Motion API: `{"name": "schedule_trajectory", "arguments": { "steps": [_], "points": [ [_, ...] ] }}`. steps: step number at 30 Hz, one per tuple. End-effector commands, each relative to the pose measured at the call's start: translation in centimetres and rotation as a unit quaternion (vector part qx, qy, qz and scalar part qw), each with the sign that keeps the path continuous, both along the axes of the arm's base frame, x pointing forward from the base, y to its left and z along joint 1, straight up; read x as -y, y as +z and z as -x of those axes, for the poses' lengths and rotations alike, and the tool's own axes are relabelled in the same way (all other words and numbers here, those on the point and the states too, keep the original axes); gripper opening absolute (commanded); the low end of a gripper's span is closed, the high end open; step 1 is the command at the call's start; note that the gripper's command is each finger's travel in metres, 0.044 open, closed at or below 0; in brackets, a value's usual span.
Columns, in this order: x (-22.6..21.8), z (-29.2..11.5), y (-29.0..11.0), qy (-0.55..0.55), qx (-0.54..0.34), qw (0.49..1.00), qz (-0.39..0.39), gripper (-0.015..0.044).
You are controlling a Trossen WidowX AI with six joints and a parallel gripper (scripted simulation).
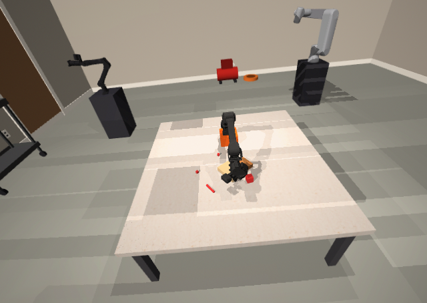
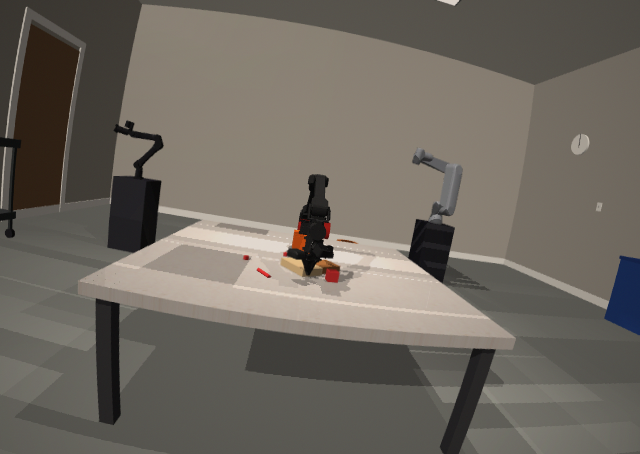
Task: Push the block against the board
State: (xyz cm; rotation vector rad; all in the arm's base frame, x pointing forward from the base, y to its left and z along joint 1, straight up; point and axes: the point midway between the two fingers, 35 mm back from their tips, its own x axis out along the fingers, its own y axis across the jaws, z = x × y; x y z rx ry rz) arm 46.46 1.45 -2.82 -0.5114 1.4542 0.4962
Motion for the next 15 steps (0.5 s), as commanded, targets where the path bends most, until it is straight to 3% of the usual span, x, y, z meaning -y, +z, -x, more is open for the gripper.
{"name": "schedule_trajectory", "arguments": {
  "steps": [1,15],
  "points": [
    [0.48,0.55,-0.35,0.0,-0.006,1.0,0.001,0.0],
    [0.24,-0.02,-0.29,0.0,-0.005,1.0,0.001,0.0]
  ]
}}
